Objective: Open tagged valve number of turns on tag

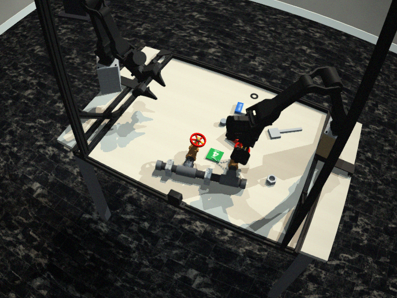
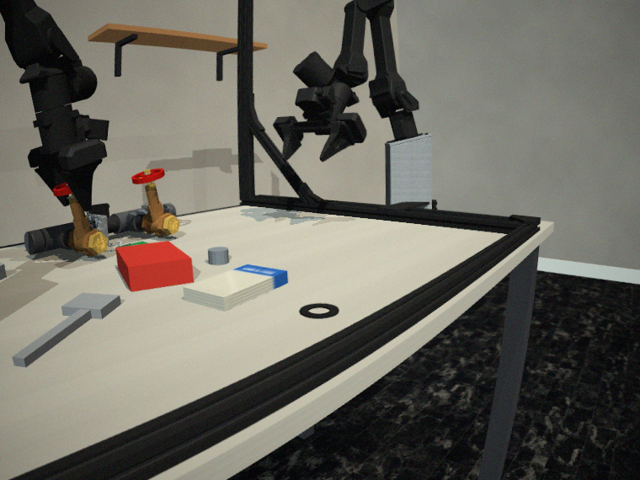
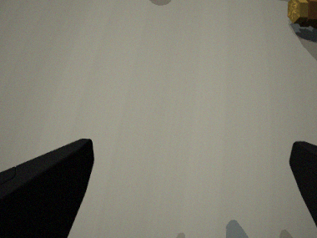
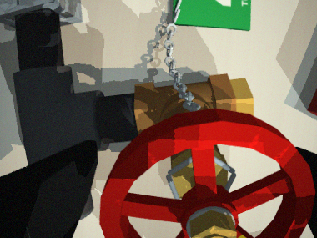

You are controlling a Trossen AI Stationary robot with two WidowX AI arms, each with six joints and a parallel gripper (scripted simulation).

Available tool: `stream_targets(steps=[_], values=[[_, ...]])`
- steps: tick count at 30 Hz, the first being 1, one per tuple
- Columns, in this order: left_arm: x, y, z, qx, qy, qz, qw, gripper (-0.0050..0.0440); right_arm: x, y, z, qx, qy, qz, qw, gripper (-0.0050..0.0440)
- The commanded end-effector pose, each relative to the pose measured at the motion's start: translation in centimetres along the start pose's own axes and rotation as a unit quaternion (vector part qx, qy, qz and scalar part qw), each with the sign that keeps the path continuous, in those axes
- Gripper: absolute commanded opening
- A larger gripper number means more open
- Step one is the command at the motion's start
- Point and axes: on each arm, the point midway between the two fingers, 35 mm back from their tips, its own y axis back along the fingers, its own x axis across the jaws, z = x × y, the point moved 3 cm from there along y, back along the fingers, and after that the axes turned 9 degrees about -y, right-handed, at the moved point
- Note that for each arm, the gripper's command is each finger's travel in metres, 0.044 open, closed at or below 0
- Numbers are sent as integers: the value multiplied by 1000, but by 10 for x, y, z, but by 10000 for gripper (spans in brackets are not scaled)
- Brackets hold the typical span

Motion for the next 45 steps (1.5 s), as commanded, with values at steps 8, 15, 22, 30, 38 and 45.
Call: stream_targets(steps=[8,15,22,30,38,45], values=[[0,0,0,0,0,0,1000,400,0,0,0,1,-272,-1,962,400],[0,0,0,0,0,0,1000,400,0,0,0,1,-320,-1,947,400],[0,0,0,0,0,0,1000,400,0,0,0,1,-320,-1,947,304],[0,0,0,0,0,0,1000,400,0,0,0,1,-320,-1,947,184],[0,0,0,0,0,0,1000,400,0,0,0,0,-251,-1,968,40],[0,0,0,0,0,0,1000,400,0,0,0,0,-46,0,999,0]])
